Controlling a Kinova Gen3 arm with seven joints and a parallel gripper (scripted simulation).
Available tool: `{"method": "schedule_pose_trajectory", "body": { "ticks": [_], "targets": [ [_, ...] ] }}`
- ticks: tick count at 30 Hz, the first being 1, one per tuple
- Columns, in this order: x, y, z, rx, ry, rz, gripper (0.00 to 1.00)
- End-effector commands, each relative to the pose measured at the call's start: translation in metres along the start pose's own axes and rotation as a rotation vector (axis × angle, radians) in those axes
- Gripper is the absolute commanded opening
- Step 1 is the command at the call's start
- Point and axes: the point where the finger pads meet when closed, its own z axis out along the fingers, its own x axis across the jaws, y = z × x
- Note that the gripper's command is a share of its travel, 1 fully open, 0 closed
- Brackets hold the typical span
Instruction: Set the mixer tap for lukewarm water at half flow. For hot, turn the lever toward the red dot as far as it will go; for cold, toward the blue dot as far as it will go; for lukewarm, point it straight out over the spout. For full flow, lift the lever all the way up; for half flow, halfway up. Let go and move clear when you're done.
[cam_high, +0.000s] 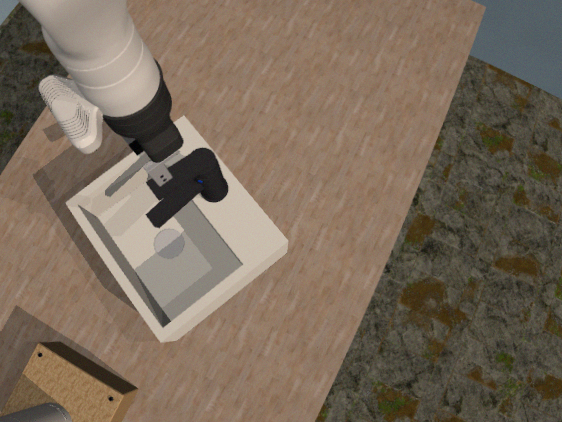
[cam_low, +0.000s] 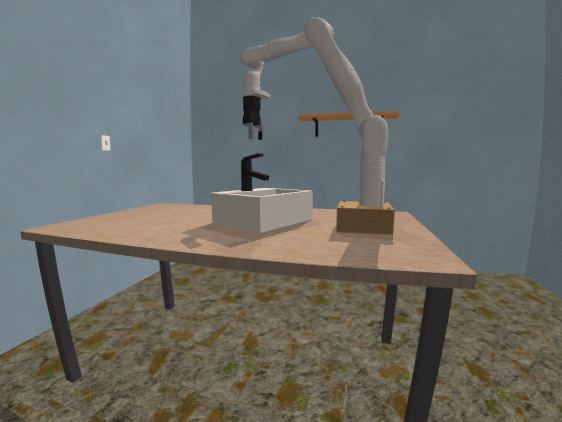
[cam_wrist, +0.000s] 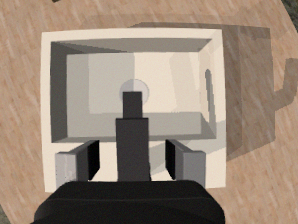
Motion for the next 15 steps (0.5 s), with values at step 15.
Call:
{"method": "schedule_pose_trajectory", "body": {
  "ticks": [15],
  "targets": [
    [-0.0016,-0.0008,0.0043,0.001,-0.001,-0.005,1.0]
  ]
}}
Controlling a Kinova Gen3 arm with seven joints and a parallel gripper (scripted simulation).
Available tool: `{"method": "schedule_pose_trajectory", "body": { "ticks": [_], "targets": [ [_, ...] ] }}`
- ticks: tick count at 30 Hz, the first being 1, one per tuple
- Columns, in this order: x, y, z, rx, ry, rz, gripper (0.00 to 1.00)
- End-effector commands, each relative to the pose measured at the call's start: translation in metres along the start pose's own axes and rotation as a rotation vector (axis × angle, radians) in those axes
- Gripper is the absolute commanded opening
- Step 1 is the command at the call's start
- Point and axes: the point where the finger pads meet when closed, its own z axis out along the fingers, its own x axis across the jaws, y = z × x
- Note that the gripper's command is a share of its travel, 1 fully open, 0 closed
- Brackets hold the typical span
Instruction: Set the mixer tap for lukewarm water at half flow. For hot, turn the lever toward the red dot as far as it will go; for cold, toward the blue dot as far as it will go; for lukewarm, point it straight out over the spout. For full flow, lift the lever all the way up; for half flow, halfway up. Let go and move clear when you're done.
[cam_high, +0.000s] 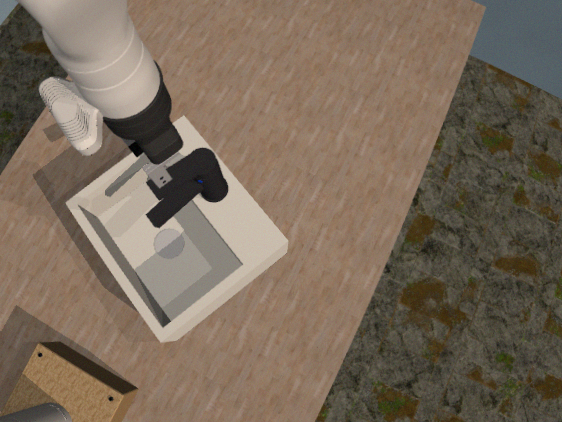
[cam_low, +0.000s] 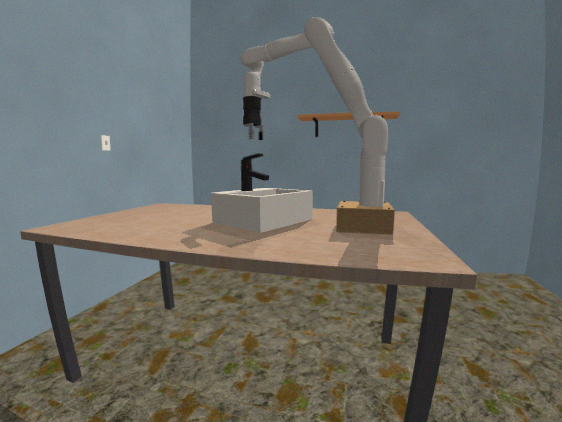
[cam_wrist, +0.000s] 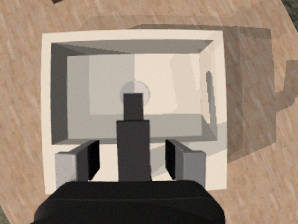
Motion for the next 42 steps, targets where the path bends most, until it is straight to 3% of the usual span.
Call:
{"method": "schedule_pose_trajectory", "body": {
  "ticks": [1,27,42],
  "targets": [
    [-0.001,0.001,0.004,-0.003,0.0,-0.004,1.0],
    [-0.001,0.001,0.039,-0.002,0.0,-0.005,1.0],
    [0.0,0.002,0.048,-0.006,0.002,-0.005,1.0]
  ]
}}
